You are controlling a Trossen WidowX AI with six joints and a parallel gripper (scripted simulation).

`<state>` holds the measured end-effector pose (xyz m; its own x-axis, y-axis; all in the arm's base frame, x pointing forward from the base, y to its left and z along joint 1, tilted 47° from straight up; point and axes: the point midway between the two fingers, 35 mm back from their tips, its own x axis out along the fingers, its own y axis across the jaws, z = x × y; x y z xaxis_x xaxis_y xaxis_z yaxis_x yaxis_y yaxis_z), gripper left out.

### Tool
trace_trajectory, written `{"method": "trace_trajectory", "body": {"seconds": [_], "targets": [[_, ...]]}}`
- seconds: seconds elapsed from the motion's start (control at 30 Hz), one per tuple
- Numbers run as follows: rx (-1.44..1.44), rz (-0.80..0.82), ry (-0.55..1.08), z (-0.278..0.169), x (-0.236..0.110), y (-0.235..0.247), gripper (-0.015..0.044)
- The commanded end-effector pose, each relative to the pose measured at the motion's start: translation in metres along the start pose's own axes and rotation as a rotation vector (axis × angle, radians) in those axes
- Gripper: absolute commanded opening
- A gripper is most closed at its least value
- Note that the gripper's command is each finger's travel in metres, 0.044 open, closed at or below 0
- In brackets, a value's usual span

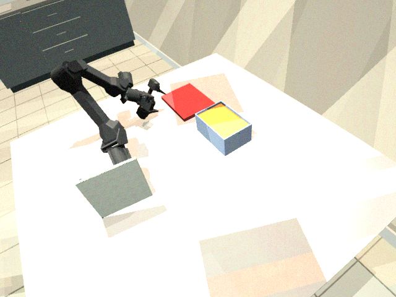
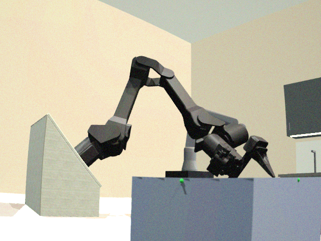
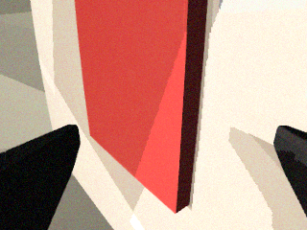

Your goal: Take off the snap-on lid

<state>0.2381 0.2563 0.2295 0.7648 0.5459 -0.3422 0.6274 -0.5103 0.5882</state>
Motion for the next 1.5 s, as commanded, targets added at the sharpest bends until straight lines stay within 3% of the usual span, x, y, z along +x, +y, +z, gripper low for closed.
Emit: {"method": "trace_trajectory", "body": {"seconds": [0.0,1.47], "targets": [[0.002,0.001,-0.006,0.003,-0.007,-0.005,0.044],[0.001,0.001,-0.006,-0.001,-0.077,0.037,0.044]]}}
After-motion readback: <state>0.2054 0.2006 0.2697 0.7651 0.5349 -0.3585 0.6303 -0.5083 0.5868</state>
